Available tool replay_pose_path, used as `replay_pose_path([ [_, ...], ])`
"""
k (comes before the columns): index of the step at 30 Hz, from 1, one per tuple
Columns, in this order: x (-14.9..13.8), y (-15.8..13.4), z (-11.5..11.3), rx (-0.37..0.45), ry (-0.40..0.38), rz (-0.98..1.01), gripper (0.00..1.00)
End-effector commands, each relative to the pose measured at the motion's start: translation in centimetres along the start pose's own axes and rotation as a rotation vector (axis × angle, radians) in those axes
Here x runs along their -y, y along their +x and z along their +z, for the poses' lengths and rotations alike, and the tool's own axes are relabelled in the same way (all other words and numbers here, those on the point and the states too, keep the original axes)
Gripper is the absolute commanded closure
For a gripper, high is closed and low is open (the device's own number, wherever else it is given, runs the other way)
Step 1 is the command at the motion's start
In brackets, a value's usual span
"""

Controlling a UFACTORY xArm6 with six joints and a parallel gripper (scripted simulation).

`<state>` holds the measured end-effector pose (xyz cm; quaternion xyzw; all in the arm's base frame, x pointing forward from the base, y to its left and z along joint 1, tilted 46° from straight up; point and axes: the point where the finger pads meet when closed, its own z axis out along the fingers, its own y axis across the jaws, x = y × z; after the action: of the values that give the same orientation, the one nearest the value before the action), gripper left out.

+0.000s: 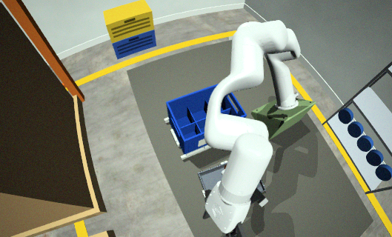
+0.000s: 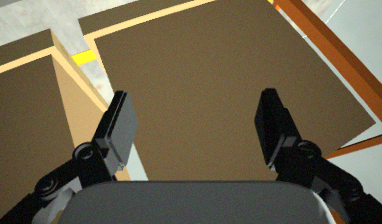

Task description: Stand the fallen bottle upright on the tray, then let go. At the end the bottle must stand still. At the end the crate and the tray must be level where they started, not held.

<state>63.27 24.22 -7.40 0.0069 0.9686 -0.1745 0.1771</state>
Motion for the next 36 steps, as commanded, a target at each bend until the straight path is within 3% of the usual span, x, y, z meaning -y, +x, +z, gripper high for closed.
replay_pose_path([
  [1, -0.1, -0.2, -0.2, 0.004, -0.003, 0.001, 0.0],
  [19, 0.0, -0.1, -0.2, 0.001, 0.001, -0.007, 0.0],
  [24, 1.8, 3.0, 0.6, -0.095, 0.09, -0.196, 0.0],
  [35, 2.0, 3.3, 0.7, -0.104, 0.097, -0.213, 0.0],
  [36, 2.7, 4.5, 0.9, -0.147, 0.126, -0.288, 0.0],
])
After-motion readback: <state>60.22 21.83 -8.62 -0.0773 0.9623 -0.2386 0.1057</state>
